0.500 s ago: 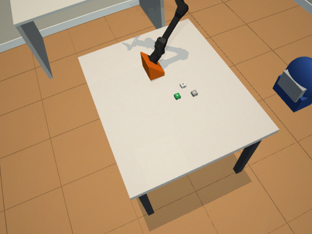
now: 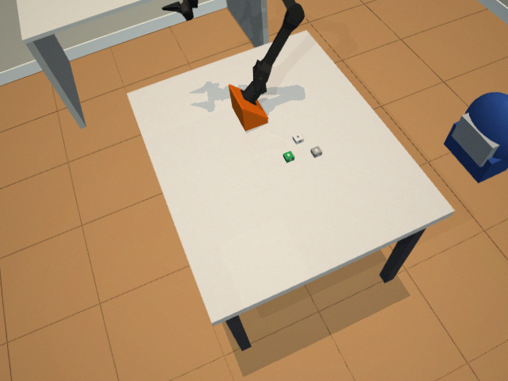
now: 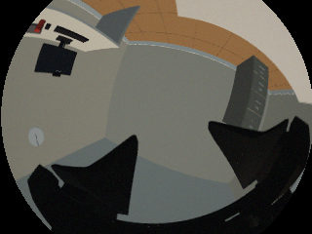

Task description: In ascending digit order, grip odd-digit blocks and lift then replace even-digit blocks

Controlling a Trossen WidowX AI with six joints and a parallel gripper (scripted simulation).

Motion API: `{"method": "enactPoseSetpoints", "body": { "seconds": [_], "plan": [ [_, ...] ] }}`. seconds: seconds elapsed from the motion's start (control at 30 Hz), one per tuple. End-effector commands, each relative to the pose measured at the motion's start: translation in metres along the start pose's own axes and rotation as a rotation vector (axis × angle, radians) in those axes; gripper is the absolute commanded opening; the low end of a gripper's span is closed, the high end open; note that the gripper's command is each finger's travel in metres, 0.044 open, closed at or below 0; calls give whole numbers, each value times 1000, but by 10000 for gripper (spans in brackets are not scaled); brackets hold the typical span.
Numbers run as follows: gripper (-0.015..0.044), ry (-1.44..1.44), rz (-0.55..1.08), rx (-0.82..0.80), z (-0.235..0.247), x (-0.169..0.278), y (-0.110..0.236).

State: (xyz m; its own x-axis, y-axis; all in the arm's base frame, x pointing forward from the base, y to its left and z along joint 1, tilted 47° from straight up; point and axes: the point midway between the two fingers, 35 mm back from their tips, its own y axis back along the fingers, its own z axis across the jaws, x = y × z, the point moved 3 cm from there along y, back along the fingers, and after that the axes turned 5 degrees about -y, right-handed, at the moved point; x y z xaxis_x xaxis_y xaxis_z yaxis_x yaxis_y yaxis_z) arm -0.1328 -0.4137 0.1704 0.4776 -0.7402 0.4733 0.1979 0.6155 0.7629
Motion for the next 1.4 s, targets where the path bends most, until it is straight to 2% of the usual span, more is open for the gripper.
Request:
{"method": "enactPoseSetpoints", "body": {
  "seconds": [0.0, 0.2, 0.4, 0.77, 1.07, 1.23, 1.37],
  "plan": [
    [400, 374, 52, 177, -64, 30, -2],
    [400, 859, 166, 391, -151, 55, 8],
    [400, 1341, 342, 591, -237, 65, 32],
    [400, 2131, 827, 911, -371, 42, 101],
    [400, 2623, 1431, 1137, -452, -9, 173],
    [400, 2780, 1868, 1245, -482, -45, 215],
    [400, 2812, 2278, 1319, -500, -77, 248]
  ]
}}
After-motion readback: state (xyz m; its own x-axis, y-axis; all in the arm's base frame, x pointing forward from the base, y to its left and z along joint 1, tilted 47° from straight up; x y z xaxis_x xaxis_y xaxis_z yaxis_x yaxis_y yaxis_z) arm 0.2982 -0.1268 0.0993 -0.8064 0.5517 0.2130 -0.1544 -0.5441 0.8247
